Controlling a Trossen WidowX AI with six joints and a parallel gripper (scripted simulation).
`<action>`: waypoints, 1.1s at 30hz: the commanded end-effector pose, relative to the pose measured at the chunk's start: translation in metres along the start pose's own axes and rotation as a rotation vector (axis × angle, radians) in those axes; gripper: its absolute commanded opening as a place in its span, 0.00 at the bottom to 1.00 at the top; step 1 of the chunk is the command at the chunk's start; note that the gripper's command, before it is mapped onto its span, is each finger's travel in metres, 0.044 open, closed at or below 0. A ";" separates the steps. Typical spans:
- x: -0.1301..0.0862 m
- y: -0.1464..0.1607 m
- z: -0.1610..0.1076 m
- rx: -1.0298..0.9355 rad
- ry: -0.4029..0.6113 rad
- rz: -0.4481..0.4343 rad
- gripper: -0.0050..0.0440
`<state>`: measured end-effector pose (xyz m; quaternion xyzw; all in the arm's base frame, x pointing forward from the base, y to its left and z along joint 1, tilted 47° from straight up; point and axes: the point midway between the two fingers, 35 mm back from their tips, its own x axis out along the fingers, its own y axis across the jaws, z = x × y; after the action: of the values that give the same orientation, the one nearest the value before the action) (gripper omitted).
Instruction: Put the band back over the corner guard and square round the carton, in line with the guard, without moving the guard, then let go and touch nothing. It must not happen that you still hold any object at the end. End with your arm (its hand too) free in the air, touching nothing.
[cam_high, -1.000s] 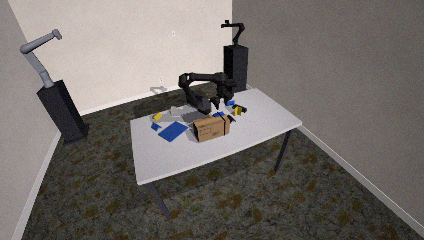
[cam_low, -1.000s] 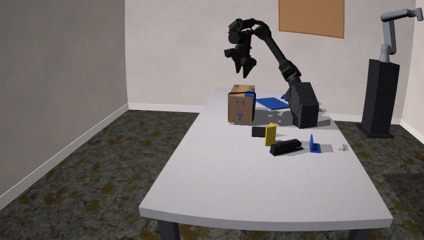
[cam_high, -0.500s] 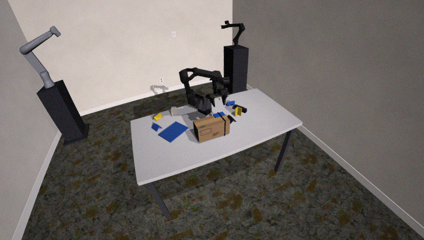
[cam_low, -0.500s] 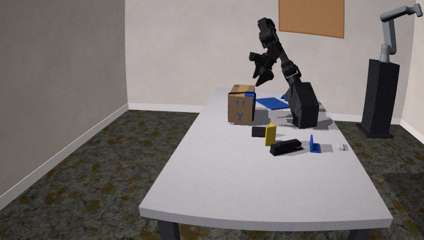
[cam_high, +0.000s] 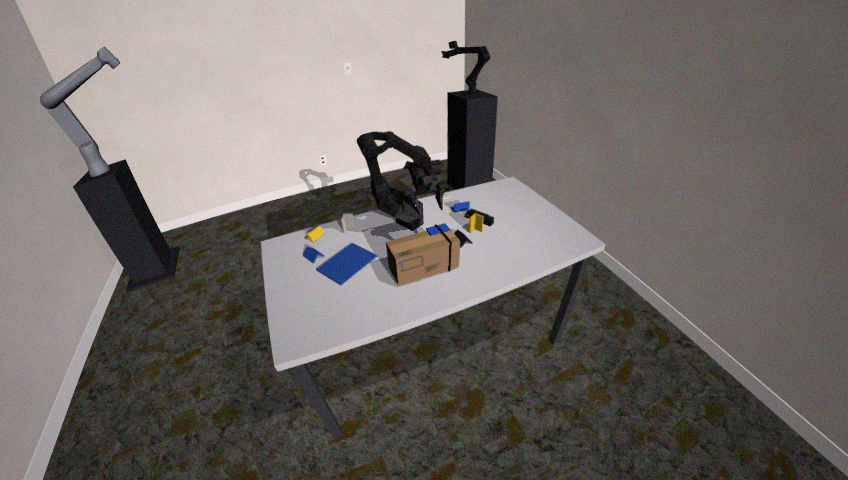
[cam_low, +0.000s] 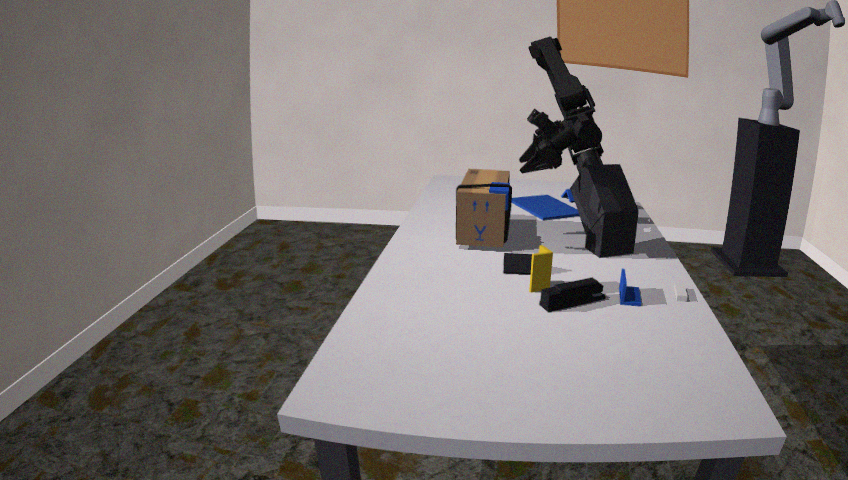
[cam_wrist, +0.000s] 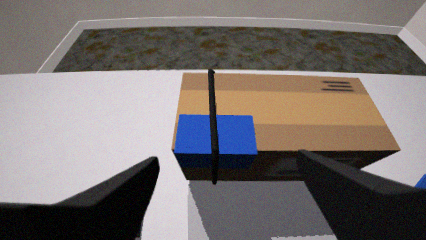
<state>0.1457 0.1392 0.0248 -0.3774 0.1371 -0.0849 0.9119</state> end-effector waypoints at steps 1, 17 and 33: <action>-0.001 -0.002 -0.003 0.015 -0.037 -0.008 1.00; 0.024 0.002 -0.040 -0.061 -0.011 0.000 1.00; 0.035 0.008 -0.055 -0.029 -0.006 0.013 1.00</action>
<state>0.1602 0.1009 -0.0209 -0.3963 0.1370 -0.0822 0.9041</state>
